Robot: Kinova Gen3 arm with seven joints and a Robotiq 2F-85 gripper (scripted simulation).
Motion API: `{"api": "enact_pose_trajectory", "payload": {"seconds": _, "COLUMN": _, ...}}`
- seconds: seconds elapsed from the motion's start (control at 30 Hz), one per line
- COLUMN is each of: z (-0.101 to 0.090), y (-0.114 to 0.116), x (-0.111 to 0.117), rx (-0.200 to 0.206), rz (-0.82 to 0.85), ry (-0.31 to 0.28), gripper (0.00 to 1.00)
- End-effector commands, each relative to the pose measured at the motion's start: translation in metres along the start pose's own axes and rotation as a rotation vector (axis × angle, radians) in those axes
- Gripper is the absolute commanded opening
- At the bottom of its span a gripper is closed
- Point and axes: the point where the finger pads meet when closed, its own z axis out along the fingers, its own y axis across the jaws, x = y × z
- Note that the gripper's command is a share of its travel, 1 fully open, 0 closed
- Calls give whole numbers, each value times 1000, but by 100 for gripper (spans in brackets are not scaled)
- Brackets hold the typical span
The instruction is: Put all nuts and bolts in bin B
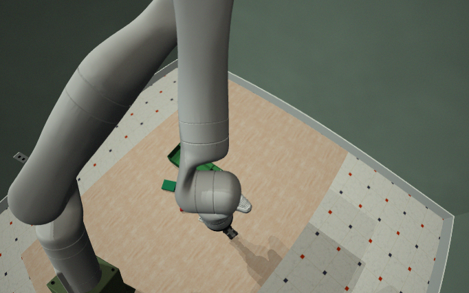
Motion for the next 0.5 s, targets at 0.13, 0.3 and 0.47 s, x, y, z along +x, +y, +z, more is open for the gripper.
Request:
{"api": "enact_pose_trajectory", "payload": {"seconds": 0.13, "z": -2, "y": -22, "x": 8, "rx": -2, "rz": 0, "ry": 2, "gripper": 0}}
{"api": "enact_pose_trajectory", "payload": {"seconds": 0.3, "z": -2, "y": -40, "x": 13, "rx": -1, "rz": 0, "ry": 2, "gripper": 0}}
{"api": "enact_pose_trajectory", "payload": {"seconds": 0.47, "z": -2, "y": -68, "x": 22, "rx": -1, "rz": 0, "ry": 2, "gripper": 0}}
